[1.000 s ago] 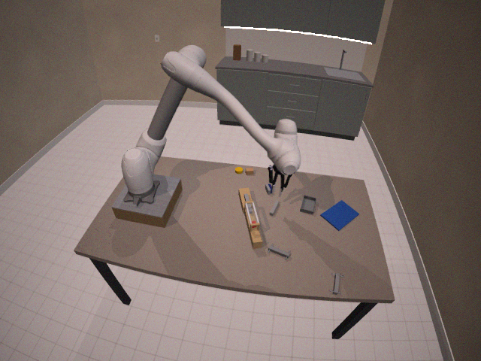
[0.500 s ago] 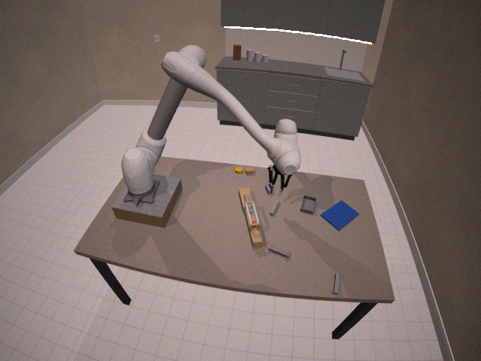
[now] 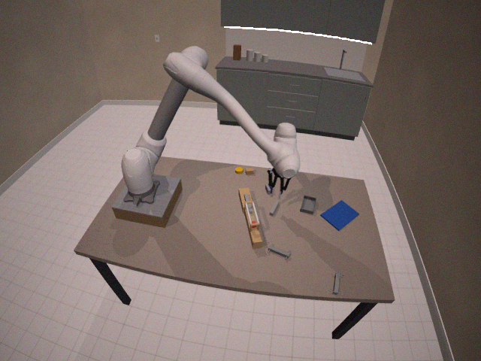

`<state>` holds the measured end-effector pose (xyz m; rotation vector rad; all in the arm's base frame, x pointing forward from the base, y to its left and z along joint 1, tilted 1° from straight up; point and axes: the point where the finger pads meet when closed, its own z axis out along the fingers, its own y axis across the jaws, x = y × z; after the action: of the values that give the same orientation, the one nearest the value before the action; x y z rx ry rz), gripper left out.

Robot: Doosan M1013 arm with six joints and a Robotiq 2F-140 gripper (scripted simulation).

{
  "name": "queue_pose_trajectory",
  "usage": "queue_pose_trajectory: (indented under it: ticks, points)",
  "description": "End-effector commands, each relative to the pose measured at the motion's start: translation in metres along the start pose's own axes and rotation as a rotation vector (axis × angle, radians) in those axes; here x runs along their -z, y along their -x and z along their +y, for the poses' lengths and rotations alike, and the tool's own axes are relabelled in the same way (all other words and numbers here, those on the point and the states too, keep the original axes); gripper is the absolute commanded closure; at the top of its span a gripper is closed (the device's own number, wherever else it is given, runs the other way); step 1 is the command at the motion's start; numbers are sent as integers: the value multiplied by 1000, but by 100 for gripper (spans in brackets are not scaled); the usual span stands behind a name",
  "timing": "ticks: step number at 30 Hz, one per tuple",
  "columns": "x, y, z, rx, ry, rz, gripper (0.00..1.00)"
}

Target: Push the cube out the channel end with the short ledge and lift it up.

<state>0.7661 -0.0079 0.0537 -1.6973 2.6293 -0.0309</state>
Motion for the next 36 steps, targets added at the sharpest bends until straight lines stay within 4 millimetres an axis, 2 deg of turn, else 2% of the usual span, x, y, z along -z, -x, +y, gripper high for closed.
queue_pose_trajectory:
  ticks: [1, 5, 7, 11, 24, 31, 36]
  points:
    - [-23, 0, 0, 0, 0, 0, 77]
    - [-50, 0, 0, 0, 0, 0, 77]
    - [-50, 0, 0, 0, 0, 0, 77]
    - [-66, 0, 0, 0, 0, 0, 77]
    - [-76, 0, 0, 0, 0, 0, 77]
    - [-92, 0, 0, 0, 0, 0, 77]
    - [-95, 0, 0, 0, 0, 0, 77]
